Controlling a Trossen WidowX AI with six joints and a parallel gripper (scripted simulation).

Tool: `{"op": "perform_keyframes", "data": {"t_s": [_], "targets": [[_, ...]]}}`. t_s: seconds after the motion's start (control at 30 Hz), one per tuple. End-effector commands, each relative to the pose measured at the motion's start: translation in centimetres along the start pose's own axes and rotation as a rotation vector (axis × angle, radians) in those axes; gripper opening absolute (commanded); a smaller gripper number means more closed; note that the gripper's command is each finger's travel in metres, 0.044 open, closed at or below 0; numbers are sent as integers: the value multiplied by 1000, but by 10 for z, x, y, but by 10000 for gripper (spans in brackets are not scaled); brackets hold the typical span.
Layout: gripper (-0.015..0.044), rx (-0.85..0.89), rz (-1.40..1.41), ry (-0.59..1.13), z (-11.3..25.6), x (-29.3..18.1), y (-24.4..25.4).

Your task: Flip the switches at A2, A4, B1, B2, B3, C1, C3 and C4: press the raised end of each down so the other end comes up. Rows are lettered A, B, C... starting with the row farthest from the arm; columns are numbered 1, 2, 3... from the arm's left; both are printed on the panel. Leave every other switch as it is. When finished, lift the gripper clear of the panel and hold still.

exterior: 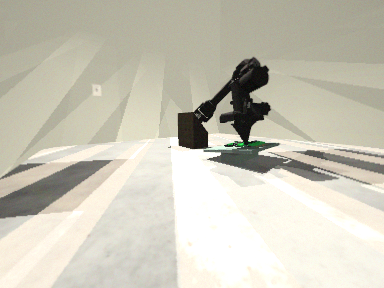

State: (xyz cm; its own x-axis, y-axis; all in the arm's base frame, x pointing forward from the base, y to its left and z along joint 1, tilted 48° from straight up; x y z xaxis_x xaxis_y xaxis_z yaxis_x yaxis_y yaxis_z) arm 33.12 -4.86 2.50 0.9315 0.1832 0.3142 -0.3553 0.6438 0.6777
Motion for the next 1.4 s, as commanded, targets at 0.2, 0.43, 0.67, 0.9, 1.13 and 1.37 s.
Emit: {"op": "perform_keyframes", "data": {"t_s": [0.2, 0.43, 0.67, 0.9, 1.13, 1.37], "targets": [[0, 3, -3, -5, -1, 0, 0], [0, 3, -3, -5, -2, 0, 0], [0, 0, 1, 0, 0, 1, 0], [0, 5, -3, 22, 62, 5, -2], [0, 6, -4, 23, 63, -1, 29], [0, 9, -6, 24, 62, -19, 79]]}}
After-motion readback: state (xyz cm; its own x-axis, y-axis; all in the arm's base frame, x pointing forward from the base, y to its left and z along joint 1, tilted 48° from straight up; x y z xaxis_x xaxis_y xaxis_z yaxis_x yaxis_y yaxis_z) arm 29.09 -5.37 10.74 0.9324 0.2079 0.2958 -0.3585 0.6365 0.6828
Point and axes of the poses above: the point midway between the two fingers, 35 mm back from their tips, its own z axis back along the fingers, its own y axis across the jaws, x = y × z, the point moved 10 cm from there along z, back along the fingers, and after that the axes turned 11 degrees about z, right-handed, at the moved point
